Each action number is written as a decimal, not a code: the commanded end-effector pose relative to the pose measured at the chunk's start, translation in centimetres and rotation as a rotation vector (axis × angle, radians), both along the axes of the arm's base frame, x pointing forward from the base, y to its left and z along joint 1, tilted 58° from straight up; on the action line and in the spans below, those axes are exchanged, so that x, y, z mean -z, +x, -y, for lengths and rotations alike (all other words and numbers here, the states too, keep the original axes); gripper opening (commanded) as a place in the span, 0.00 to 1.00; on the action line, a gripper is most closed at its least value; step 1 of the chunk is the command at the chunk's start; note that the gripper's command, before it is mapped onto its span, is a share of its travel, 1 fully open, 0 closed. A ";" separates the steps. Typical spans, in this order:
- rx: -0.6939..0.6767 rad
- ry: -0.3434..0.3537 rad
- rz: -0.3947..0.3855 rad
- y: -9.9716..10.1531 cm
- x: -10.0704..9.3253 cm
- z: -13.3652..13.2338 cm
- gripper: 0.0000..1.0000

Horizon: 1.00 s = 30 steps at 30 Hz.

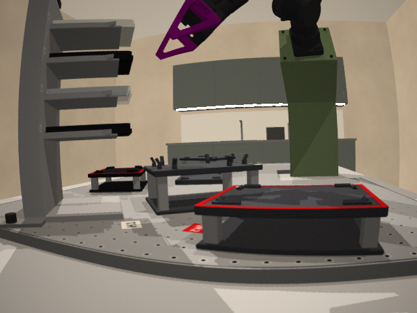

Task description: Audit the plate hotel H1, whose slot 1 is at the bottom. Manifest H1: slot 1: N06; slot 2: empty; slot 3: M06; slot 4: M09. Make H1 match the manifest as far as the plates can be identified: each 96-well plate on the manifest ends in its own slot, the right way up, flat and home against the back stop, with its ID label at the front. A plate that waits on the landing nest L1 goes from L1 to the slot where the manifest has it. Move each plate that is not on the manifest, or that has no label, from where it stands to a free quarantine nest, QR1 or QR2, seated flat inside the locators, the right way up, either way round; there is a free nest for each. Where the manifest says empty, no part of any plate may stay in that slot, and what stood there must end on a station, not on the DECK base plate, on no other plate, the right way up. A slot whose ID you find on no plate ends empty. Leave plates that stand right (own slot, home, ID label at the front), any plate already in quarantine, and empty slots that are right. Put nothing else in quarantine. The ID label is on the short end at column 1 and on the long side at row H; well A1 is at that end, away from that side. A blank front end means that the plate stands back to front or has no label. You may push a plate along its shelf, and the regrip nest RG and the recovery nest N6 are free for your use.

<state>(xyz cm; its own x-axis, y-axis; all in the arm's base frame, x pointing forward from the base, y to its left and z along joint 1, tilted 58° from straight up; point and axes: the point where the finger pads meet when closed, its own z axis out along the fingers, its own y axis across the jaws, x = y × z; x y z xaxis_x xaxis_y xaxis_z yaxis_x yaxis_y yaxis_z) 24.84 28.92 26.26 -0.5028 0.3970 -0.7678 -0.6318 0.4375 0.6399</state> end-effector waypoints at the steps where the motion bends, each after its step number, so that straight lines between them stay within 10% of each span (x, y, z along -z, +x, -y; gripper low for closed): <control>1: -0.006 0.003 0.012 -0.8 0.1 0.2 1.00; 30: -0.006 0.006 0.017 -1.6 2.2 -2.0 1.00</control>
<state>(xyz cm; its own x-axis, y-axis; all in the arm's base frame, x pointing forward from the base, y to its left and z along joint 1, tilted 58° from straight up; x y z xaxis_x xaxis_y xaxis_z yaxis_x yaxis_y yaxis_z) 23.26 30.20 23.34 -0.5079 0.3933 -0.7664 -0.6265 0.4420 0.6420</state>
